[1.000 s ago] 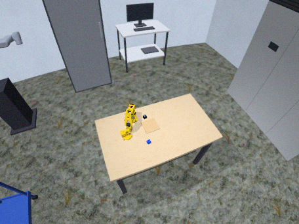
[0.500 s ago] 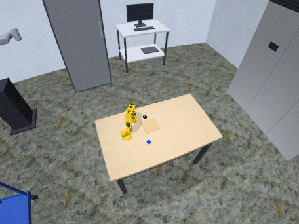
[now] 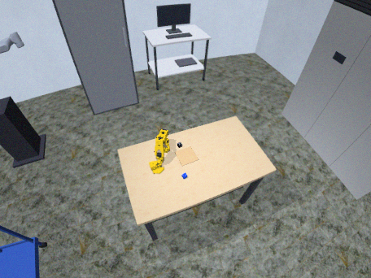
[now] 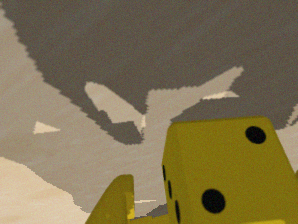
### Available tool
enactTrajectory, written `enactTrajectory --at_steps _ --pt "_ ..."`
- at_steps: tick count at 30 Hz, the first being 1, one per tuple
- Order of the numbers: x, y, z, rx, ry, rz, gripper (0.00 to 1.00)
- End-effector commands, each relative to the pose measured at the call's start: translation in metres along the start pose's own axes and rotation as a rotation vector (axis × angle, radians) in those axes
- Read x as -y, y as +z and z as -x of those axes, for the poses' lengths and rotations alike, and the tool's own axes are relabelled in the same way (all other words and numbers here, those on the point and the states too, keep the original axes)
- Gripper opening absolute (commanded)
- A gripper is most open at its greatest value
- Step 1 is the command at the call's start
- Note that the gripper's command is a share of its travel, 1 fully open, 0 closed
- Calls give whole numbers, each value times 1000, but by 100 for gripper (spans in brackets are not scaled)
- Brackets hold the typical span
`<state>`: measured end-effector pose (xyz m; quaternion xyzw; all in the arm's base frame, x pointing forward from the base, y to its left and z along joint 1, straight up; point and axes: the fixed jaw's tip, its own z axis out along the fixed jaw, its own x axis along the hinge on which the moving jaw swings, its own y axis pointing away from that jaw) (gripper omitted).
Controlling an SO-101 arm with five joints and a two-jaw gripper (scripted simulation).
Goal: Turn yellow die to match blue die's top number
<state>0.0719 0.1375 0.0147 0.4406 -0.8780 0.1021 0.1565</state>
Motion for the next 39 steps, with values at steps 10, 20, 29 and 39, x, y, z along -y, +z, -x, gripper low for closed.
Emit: enactTrajectory --at_steps 10,20,29,39 --pt "6 -9 5 54 0 19 21" --pt "8 -9 5 52 0 24 17" --pt "9 -9 5 52 0 25 16" --pt "9 -9 5 52 0 25 7"
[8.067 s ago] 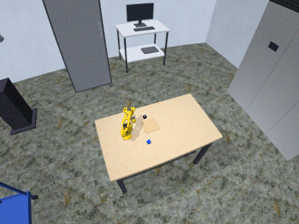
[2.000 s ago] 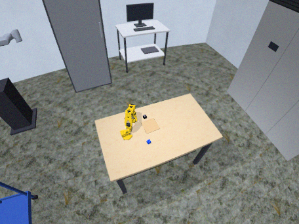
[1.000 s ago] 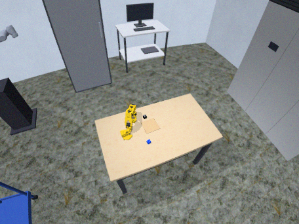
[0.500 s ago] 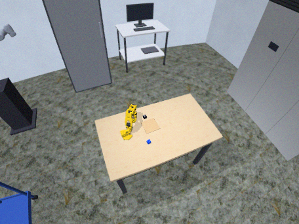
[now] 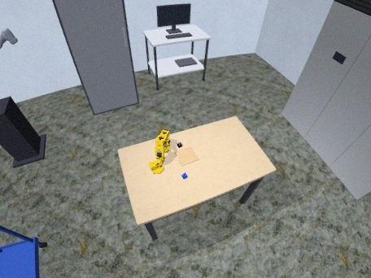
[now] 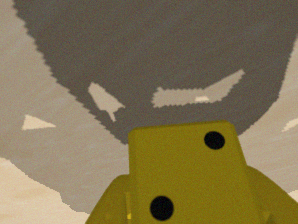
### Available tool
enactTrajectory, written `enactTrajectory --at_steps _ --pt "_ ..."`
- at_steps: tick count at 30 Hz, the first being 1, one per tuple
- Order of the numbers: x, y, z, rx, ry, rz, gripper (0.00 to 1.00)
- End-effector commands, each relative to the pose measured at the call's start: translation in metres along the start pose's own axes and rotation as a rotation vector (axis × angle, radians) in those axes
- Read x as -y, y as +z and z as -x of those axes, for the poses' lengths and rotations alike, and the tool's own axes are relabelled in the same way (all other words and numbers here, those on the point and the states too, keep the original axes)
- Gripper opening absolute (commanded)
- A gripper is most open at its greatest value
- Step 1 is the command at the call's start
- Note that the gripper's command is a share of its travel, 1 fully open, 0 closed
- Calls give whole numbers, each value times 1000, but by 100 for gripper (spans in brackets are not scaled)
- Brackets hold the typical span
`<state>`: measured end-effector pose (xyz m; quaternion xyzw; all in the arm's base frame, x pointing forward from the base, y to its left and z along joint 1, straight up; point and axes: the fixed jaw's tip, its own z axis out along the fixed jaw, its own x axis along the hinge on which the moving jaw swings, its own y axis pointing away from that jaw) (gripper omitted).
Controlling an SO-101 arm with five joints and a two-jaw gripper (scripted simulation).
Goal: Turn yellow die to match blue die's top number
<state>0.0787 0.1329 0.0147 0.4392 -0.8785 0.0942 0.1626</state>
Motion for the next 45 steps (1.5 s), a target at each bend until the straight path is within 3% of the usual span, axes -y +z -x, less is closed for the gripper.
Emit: enactTrajectory --at_steps 1,5,15,24,26,34,45 --pt "0 -9 4 56 0 6 5" --pt "0 -9 4 56 0 6 0" --pt "0 -12 3 78 0 7 0" --pt "0 -36 -5 247 2 16 0" --pt "0 -36 -5 247 2 16 0" --pt "0 -53 -16 404 4 26 0" --pt "0 -56 -18 438 4 28 0"
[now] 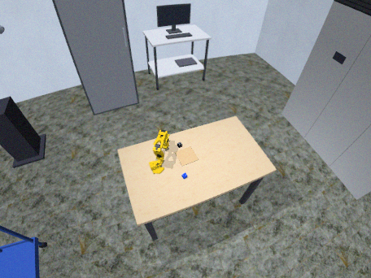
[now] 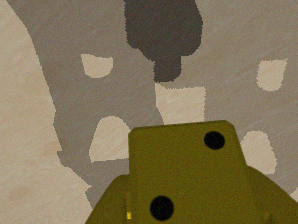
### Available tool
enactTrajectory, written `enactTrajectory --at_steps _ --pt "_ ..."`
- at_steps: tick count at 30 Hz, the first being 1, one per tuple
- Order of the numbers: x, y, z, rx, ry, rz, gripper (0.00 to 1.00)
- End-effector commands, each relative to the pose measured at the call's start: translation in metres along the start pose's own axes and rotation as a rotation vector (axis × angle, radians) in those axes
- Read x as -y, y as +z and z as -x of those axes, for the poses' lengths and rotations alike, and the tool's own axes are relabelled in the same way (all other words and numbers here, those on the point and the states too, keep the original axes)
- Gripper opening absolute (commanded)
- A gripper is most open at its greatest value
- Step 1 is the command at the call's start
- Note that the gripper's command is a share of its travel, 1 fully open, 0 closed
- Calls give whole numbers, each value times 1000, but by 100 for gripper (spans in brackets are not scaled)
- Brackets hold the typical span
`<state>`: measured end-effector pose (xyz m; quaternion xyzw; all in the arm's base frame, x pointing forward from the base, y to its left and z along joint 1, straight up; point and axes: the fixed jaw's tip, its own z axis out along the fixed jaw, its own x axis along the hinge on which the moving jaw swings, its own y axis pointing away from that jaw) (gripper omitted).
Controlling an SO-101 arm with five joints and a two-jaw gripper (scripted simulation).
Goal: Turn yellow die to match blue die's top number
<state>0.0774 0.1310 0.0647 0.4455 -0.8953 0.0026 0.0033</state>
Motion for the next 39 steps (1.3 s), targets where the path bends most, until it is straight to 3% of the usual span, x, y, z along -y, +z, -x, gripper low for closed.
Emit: enactTrajectory --at_steps 1,21,30,32,39 --pt "-1 -9 6 69 1 6 0" --pt "2 -9 7 92 17 6 0" --pt "30 -9 13 270 143 -12 0" --pt "30 -9 13 270 143 -12 0" --pt "55 -9 15 419 248 -57 0"
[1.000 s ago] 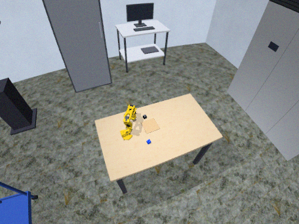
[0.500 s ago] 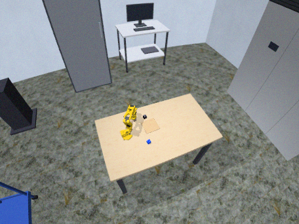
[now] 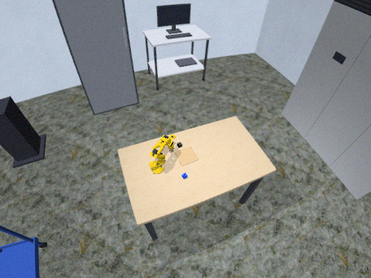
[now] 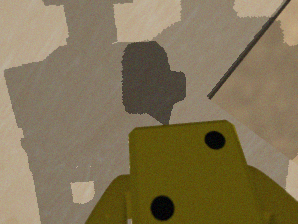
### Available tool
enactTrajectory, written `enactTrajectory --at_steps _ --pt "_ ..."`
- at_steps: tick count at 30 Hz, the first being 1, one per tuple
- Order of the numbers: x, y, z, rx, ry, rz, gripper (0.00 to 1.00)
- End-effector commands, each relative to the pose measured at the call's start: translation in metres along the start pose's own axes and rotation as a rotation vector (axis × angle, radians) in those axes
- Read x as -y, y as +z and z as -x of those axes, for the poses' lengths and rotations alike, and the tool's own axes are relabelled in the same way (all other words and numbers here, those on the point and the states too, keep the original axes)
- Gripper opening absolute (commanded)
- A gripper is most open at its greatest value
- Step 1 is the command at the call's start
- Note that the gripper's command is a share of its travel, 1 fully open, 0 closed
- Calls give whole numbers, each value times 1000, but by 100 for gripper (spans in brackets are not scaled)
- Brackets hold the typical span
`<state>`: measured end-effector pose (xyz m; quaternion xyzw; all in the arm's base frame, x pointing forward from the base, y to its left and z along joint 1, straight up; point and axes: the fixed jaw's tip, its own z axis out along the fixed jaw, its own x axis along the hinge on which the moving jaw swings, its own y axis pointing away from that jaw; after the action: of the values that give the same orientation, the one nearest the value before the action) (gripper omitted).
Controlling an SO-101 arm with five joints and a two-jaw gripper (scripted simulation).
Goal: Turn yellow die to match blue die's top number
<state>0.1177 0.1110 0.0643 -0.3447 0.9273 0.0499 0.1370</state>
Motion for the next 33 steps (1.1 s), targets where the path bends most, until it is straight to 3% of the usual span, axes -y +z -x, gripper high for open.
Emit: enactTrajectory --at_steps 1,16,33 --pt "12 -7 12 135 46 -25 0" --pt "21 -5 15 192 83 -48 0" --pt "68 -1 32 489 269 -185 0"
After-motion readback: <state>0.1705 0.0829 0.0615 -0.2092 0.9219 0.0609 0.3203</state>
